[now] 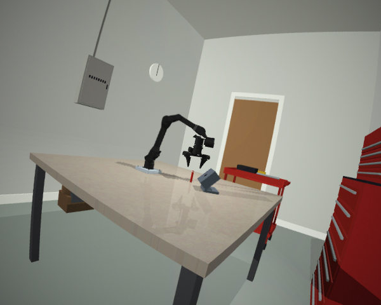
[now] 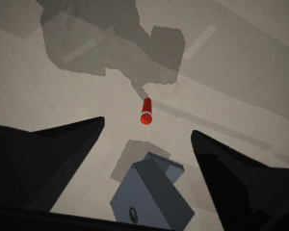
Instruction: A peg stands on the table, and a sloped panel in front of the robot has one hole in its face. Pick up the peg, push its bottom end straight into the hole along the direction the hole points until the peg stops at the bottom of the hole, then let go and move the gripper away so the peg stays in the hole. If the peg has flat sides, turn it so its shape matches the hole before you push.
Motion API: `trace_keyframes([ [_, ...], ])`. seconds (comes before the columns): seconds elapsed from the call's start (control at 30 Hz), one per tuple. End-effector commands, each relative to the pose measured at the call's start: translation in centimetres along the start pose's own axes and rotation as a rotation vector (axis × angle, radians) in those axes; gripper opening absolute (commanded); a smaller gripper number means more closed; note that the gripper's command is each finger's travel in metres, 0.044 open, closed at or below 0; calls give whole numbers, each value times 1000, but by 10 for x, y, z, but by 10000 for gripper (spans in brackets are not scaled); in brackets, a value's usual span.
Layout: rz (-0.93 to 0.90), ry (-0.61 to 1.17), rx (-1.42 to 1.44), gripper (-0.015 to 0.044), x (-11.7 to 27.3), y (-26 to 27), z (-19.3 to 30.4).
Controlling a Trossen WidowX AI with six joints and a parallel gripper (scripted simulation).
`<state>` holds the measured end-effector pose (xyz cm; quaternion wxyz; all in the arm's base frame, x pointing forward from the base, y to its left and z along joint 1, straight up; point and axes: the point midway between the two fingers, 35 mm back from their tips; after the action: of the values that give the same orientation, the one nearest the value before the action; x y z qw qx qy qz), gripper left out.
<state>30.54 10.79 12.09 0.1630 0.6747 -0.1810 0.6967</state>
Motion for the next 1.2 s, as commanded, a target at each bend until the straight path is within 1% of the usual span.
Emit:
trace_keyframes([
  [0.0, -11, -5, 2, 440, -8, 1, 1],
  [1.17, -12, -5, 2, 440, -64, 3, 1],
])
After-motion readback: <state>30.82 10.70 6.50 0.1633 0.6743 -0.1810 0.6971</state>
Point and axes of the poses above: the point midway between the two fingers, 35 mm back from their tips, its own x axis back along the fingers, its own y axis across the jaws, z = x × y, and after that the axes turned 9 degrees about x, right-handed
